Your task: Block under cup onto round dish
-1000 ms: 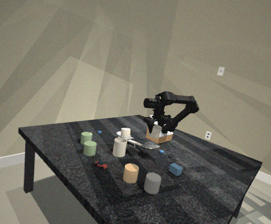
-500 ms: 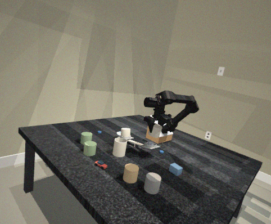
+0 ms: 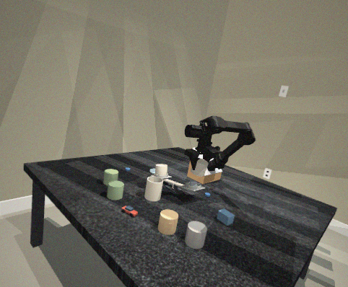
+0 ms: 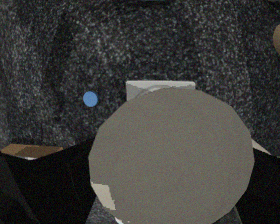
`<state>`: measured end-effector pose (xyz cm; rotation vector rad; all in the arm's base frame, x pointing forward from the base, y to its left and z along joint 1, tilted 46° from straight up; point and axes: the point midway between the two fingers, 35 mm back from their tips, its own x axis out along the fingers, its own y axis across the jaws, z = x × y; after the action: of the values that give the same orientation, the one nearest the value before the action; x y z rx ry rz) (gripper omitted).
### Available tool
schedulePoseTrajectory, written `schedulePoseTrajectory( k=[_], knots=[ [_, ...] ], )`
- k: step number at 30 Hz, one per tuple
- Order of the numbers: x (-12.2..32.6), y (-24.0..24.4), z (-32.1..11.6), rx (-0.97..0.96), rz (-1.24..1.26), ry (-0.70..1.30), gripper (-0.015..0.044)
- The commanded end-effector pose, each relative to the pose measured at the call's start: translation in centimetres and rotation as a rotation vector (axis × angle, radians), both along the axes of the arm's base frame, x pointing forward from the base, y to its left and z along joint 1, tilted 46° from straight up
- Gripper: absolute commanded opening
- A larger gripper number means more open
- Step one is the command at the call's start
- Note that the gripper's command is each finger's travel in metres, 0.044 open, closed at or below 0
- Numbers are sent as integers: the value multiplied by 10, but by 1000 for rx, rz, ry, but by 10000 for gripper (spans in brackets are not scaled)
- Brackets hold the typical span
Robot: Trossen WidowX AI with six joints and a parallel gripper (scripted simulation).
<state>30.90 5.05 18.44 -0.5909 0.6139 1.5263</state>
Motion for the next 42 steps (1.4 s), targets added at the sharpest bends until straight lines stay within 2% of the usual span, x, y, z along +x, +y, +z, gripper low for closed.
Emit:
schedulePoseTrajectory(
  k=[1, 29, 42],
  knots=[
    [0, 0, 0, 0, -3, -1, 0],
    [0, 0, 0, -1, -2, -1, 0],
    [-29, 50, 7, -26, 8, -3, 0]
  ],
)
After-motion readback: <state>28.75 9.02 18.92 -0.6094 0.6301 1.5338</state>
